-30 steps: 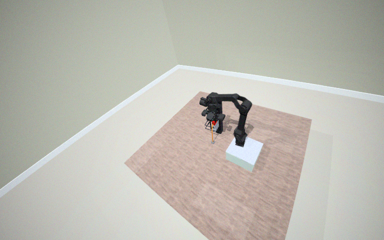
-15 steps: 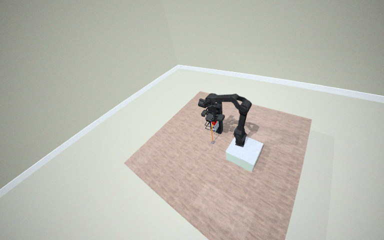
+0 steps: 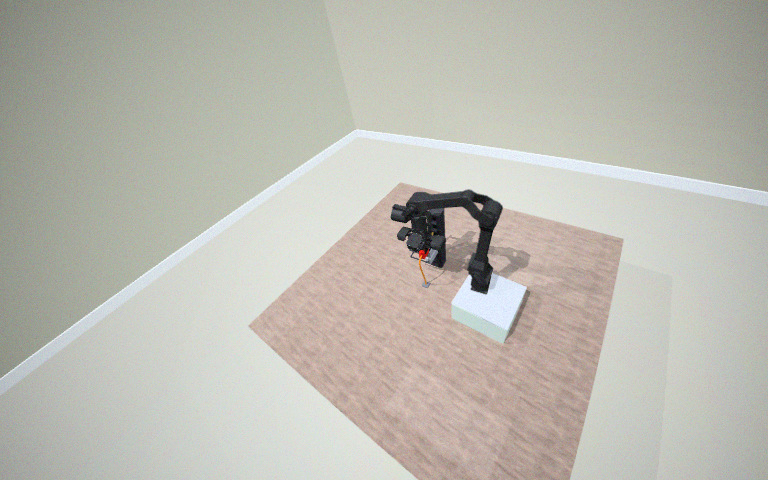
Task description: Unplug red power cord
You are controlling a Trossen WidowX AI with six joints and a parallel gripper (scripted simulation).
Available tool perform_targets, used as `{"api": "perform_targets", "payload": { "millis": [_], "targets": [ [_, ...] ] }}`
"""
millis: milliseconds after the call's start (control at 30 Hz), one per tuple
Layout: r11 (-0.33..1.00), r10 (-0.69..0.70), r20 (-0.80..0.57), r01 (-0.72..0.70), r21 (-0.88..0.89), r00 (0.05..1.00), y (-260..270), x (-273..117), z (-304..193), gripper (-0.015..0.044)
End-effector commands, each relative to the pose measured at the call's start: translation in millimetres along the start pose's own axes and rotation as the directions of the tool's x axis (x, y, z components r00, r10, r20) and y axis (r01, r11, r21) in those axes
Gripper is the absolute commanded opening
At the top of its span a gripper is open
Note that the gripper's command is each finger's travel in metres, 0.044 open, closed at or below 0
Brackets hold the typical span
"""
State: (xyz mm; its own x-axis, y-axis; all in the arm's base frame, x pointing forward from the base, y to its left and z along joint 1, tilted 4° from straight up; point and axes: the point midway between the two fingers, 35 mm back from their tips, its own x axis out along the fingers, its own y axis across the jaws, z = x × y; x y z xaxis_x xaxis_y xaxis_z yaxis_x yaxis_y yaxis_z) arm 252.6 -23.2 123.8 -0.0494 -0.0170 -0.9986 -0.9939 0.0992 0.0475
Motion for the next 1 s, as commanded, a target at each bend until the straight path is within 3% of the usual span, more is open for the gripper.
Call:
{"api": "perform_targets", "payload": {
  "millis": [0, 433, 600, 967],
  "targets": [
    [1.0, -0.006, -0.002, 0.006, 0.008, 1.0, 0, 0, -9, 0.0105],
    [1.0, -0.007, -0.001, 0.007, 0.008, 1.0, -2, -4, 9, 0.044],
    [1.0, -0.006, 0.002, 0.006, 0.008, 1.0, -1, -12, 49, 0.044],
    [1.0, -0.006, 0.002, 0.006, 0.008, 1.0, -1, -12, 51, 0.044]
  ]
}}
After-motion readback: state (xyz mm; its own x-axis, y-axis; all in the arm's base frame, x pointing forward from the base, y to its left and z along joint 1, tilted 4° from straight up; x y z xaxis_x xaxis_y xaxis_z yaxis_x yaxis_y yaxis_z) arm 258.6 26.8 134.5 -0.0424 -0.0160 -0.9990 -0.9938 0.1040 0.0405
